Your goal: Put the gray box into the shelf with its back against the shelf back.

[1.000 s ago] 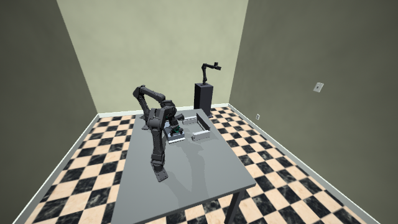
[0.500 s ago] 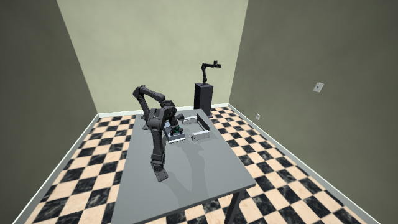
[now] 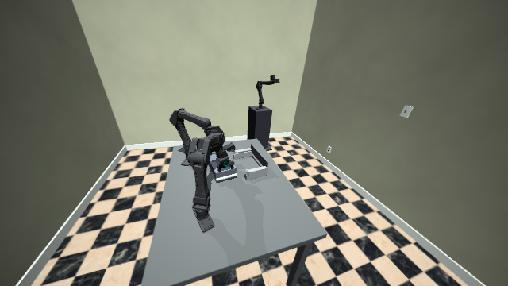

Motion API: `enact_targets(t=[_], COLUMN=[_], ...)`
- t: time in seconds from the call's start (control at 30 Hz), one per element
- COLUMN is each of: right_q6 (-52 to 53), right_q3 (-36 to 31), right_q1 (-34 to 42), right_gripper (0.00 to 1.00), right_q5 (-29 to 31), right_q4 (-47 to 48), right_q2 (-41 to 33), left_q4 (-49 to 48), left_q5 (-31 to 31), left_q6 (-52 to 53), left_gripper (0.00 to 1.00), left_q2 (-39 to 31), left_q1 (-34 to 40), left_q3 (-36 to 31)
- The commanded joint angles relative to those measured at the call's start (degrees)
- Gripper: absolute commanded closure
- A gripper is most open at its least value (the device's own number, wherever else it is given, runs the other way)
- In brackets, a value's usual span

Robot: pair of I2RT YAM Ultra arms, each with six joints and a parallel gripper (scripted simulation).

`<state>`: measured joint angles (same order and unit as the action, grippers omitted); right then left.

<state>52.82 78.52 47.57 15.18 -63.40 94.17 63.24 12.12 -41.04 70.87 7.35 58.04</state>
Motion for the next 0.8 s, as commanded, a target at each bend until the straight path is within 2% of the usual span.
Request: enact_targets(t=[0.0,0.4,0.5,0.57,0.6,0.7,0.77], right_q6=[-0.56,-0.43,-0.38,-0.37,0.51,0.06,0.75], right_q3=[4.13,9.74,9.93,11.71,10.77,10.18,10.1], right_q1=[0.56,0.52,0.55,1.27,-0.99,-1.88,-0.93], right_gripper=[0.85,0.85,0.85,0.85,0.85,0.85,0.85], right_q5=[3.01,4.34,4.16,4.1,3.81,3.8,3.83], right_q4=[-1.28,-6.23,-4.92,-7.81,-5.74,-4.48,-4.35], right_q2=[-3.34,-3.61,-3.56,-3.36,-3.94,-4.27,-4.59], left_q4=[1.41,5.32,3.97,7.51,3.51,2.18,2.79], left_q5=[3.08,3.96,3.9,3.91,3.43,3.59,3.57], left_q6=[0.78,0.73,0.63,0.79,1.69,1.69,1.11], left_gripper=[0.85,0.85,0.85,0.85,0.85,0.85,0.85], left_q2=[-3.55,-3.56,-3.66,-3.16,1.44,2.63,0.33], left_q1=[0.67,0.62,0.73,0.98,1.15,1.63,1.56], left_q3=[3.89,10.0,10.17,11.87,12.3,13.12,12.6])
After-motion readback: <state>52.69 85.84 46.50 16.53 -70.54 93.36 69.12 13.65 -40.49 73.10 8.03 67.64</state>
